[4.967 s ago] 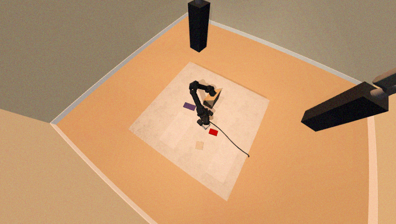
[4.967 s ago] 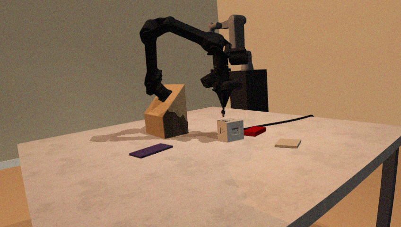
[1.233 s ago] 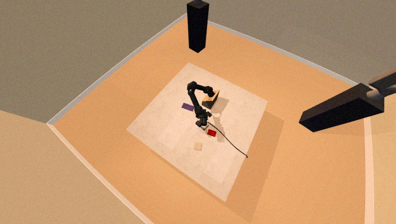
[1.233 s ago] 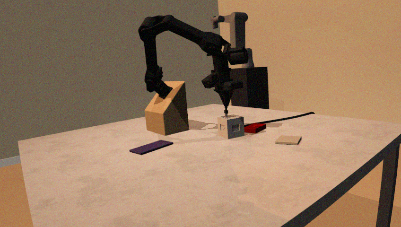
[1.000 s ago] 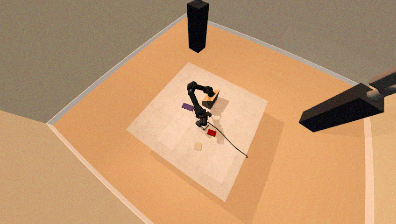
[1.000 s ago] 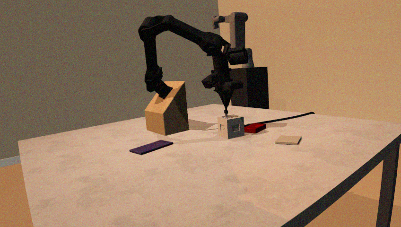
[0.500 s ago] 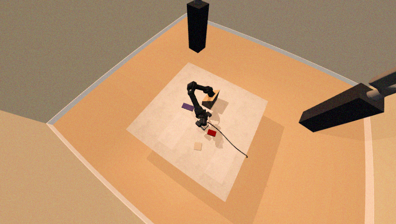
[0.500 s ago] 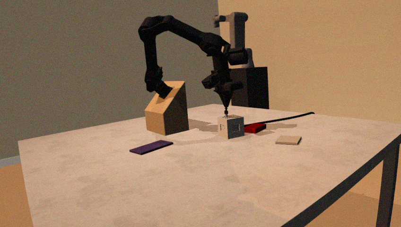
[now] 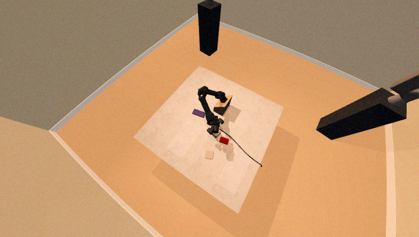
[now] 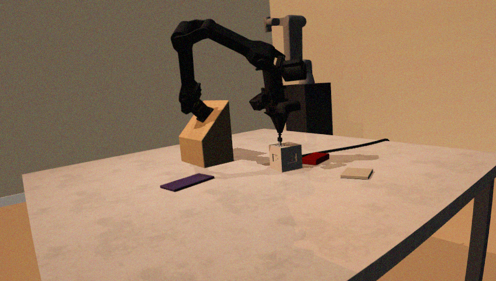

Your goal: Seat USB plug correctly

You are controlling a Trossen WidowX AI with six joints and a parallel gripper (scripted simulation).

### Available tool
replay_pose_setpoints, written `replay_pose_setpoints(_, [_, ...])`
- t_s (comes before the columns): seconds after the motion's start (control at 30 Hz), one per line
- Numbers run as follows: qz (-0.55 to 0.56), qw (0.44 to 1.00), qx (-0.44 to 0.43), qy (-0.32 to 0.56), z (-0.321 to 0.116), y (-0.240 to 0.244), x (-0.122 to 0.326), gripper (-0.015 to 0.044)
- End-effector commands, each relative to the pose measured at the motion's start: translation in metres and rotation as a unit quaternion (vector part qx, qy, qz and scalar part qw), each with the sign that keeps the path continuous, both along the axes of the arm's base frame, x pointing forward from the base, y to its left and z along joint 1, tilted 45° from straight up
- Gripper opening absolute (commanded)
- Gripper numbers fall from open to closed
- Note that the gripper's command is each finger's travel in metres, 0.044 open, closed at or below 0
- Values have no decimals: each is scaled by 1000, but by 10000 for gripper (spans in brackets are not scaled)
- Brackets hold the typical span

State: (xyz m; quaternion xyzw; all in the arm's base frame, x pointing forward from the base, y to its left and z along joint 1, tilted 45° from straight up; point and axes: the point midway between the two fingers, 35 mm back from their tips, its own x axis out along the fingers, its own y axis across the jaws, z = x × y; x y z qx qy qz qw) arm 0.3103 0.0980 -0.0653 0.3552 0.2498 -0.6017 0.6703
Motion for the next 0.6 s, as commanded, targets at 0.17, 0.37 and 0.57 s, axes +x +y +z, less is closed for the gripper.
replay_pose_setpoints(0.17, [2,1000,0,2,-2,-1,0,0])
replay_pose_setpoints(0.37, [2,1000,0,2,-2,-1,0,0])
replay_pose_setpoints(0.57, [2,1000,0,2,-3,-2,0,0])
